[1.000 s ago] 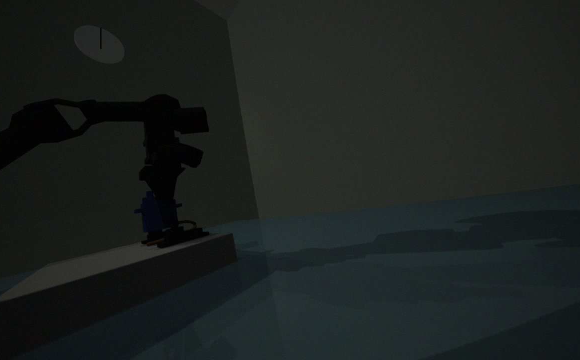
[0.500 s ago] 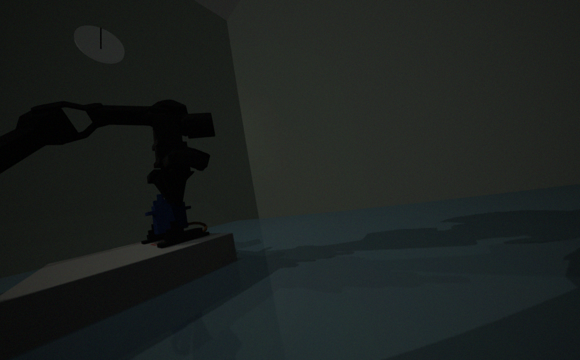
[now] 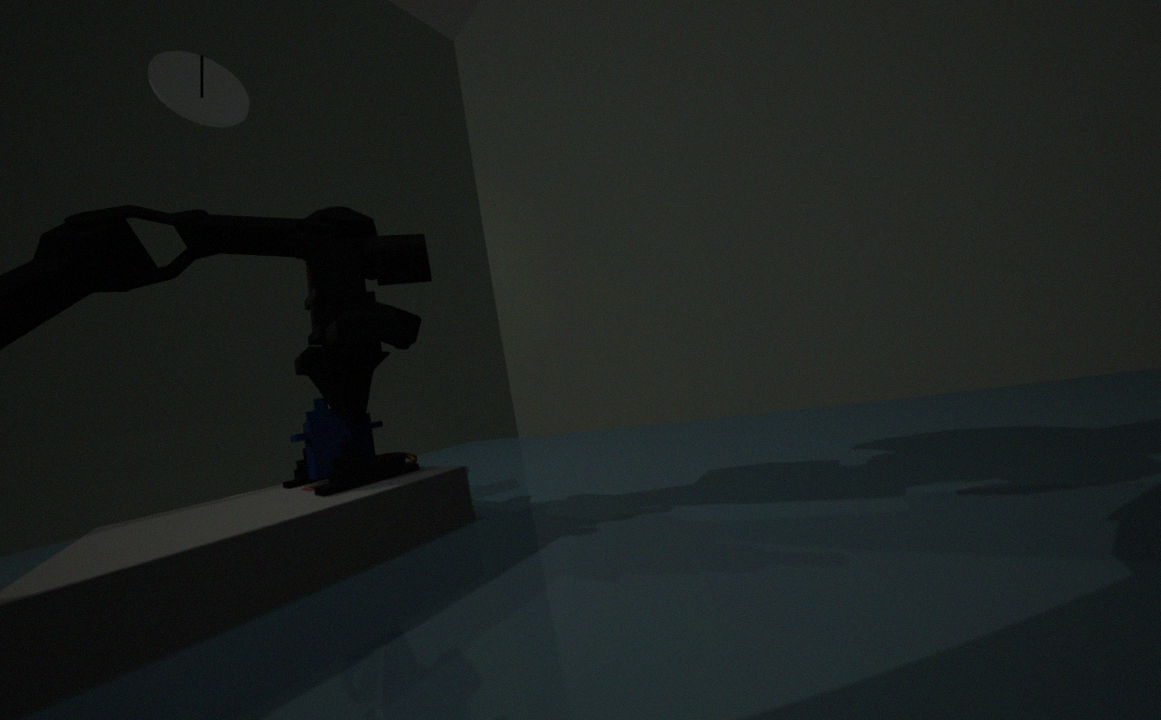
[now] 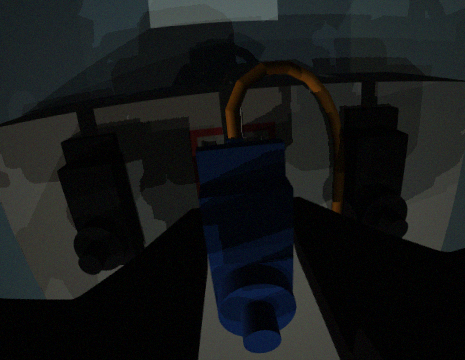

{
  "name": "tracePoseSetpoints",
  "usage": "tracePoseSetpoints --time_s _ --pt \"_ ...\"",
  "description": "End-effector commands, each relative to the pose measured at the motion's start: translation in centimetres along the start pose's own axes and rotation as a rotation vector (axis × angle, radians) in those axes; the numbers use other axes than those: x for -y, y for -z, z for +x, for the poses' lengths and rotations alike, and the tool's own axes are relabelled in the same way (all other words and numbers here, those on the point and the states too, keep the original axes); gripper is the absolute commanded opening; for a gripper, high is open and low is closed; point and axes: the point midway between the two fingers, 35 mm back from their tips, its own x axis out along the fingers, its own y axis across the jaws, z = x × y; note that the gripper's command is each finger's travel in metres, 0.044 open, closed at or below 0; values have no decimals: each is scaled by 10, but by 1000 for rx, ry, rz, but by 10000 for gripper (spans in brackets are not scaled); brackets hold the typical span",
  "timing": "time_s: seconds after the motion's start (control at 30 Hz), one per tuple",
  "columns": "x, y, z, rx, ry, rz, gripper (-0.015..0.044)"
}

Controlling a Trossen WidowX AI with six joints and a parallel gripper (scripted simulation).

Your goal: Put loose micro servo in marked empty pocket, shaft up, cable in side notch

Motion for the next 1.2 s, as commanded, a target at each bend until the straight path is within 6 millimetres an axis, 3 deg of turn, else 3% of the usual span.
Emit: tracePoseSetpoints --time_s 0.0,1.17 --pt "0 0 1 4 -2 5 0" --pt "0 0 35 4 -4 4 0"
